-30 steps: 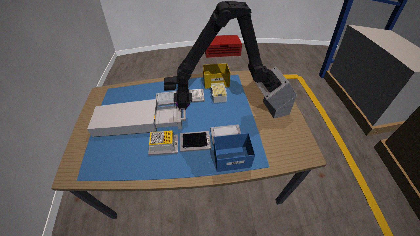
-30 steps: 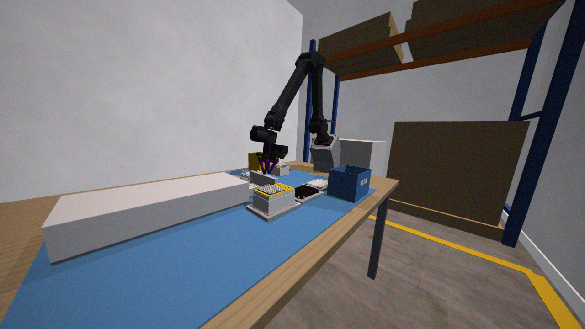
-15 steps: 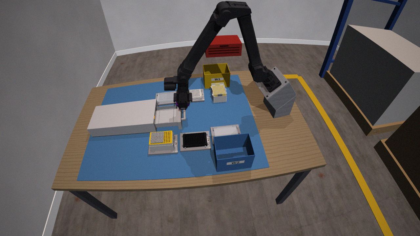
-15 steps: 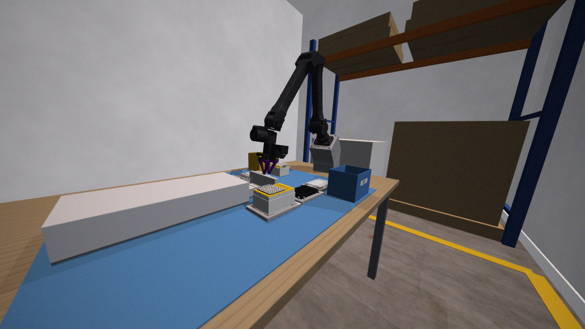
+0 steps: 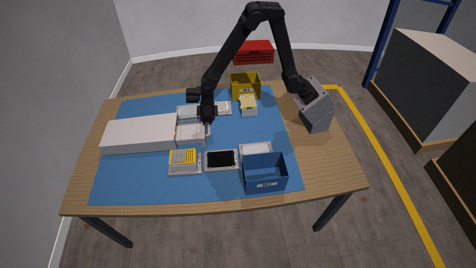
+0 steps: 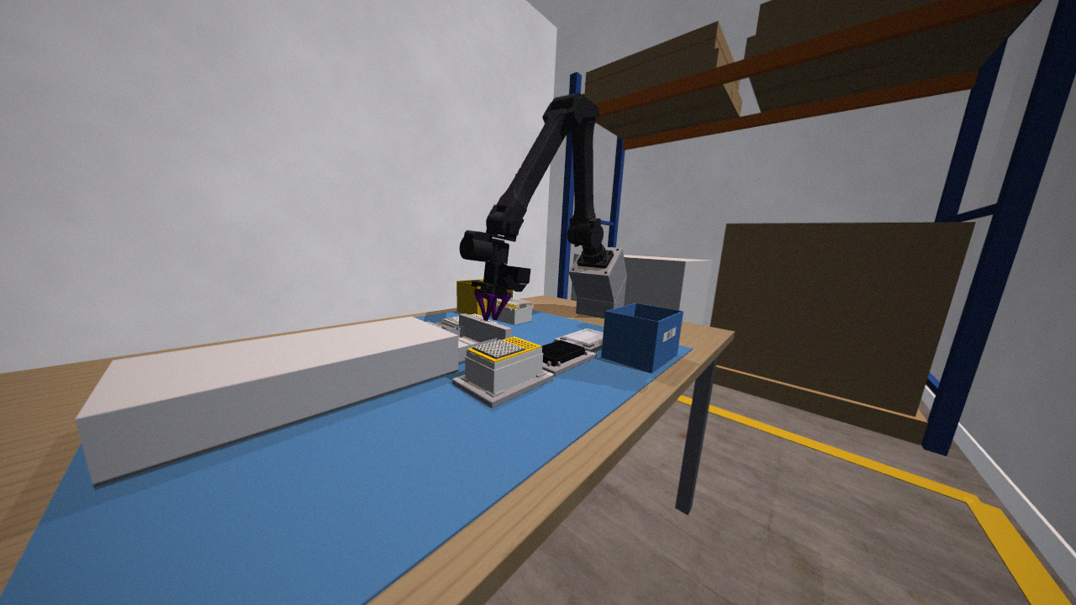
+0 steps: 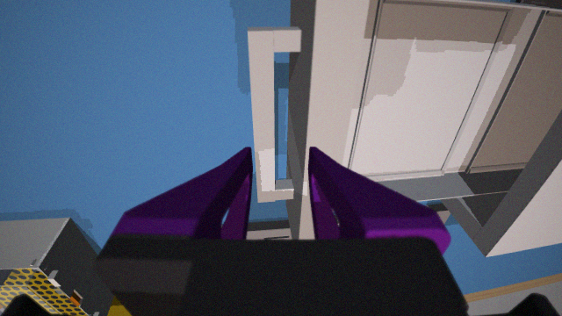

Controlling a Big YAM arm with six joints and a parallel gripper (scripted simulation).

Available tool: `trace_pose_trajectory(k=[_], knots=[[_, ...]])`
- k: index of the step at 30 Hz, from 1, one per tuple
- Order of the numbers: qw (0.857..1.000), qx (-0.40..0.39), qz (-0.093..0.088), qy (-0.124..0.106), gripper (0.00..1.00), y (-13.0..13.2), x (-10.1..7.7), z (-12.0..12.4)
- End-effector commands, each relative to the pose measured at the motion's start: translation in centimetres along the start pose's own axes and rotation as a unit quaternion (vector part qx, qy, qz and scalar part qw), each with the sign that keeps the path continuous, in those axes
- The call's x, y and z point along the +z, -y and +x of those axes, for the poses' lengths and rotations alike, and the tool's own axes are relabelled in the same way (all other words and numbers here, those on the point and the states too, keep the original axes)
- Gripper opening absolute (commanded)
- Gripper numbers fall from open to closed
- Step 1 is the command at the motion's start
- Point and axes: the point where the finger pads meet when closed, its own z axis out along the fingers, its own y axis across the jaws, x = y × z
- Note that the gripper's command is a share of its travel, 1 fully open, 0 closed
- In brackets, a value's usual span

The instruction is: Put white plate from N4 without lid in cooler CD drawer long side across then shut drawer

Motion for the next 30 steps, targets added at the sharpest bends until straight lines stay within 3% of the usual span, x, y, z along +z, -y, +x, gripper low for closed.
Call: trace_pose_trajectory(k=[1, 8, 11, 30], knots=[[0.998, 0.004, -0.061, 0.006, 0.3, -4.87, 3.49, -0.6], [0.998, 0.004, -0.056, 0.006, 0.3, -5.02, 3.47, -0.6], [0.998, 0.005, -0.066, 0.006, 0.3, -5.59, 3.41, -0.6], [0.998, 0.005, -0.066, 0.006, 0.3, -5.59, 3.41, -0.6]])
